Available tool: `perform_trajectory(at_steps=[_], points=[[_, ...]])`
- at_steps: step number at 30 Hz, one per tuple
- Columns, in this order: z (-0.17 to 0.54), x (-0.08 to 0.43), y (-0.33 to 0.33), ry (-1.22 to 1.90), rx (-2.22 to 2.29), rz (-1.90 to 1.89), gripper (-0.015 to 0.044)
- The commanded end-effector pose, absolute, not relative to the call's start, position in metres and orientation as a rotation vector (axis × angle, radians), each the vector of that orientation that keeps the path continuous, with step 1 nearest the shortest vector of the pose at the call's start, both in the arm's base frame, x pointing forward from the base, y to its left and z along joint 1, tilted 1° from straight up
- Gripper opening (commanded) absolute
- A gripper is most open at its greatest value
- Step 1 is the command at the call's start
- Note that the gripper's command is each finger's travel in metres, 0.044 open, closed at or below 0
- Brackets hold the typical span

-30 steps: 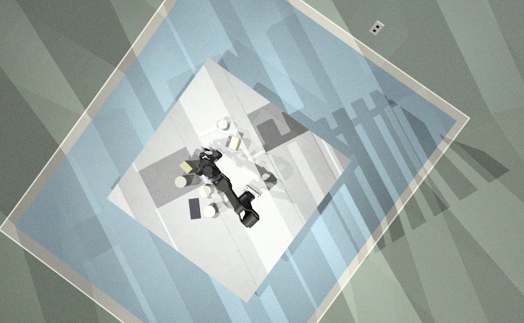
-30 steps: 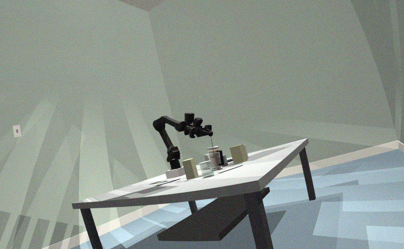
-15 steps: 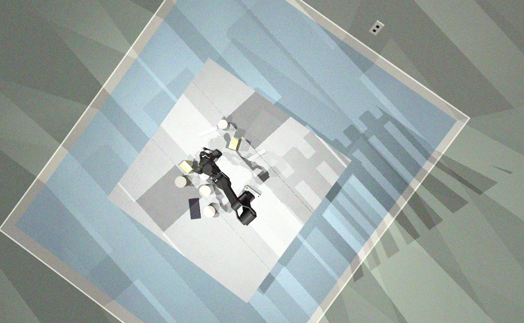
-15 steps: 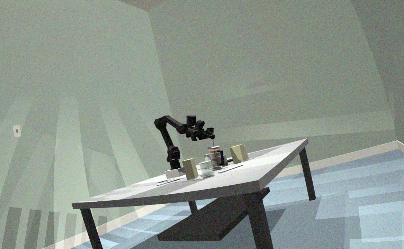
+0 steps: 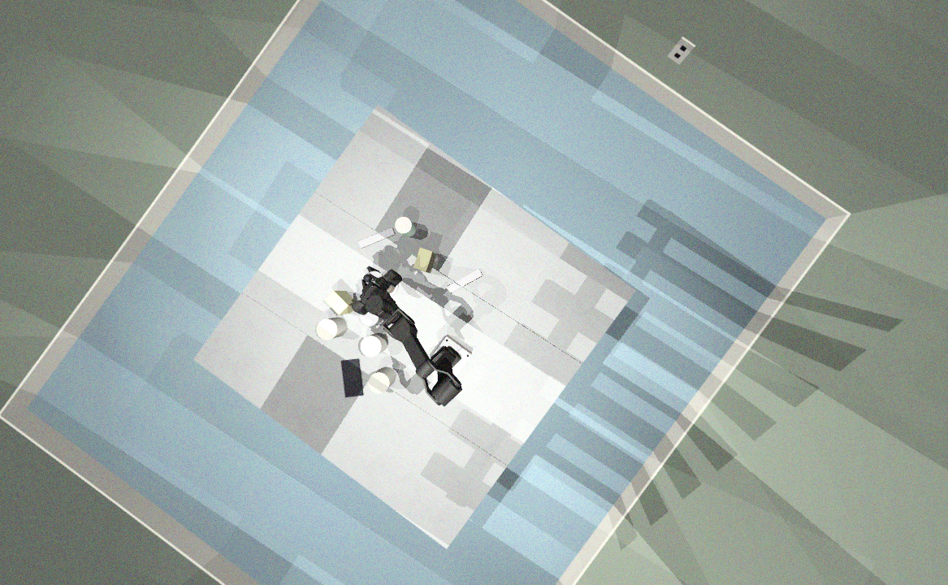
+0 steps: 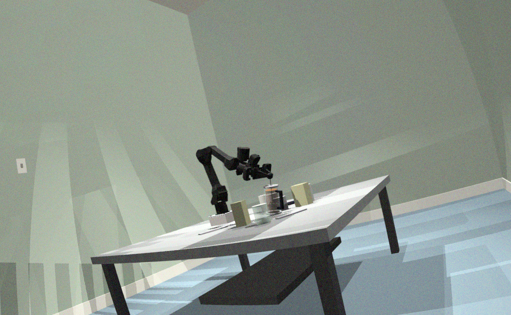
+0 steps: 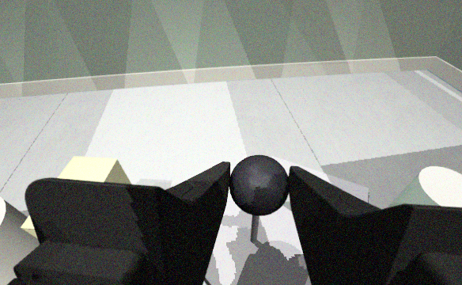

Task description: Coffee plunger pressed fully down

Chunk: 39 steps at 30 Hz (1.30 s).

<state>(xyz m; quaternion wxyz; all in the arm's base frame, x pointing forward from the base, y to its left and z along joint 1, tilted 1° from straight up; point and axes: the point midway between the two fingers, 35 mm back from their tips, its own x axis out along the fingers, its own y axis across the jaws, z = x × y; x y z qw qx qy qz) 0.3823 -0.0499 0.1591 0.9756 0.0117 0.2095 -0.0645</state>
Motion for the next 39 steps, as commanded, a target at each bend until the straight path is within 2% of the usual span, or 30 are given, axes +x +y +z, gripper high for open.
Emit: perform_trajectory(at_steps=[1, 39], points=[[0.1387, 0.3805, -0.0497, 0.488, 0.029, -0.129, 0.0117], [0.1413, 0.3846, -0.0504, 0.488, 0.029, -0.129, 0.0117]])
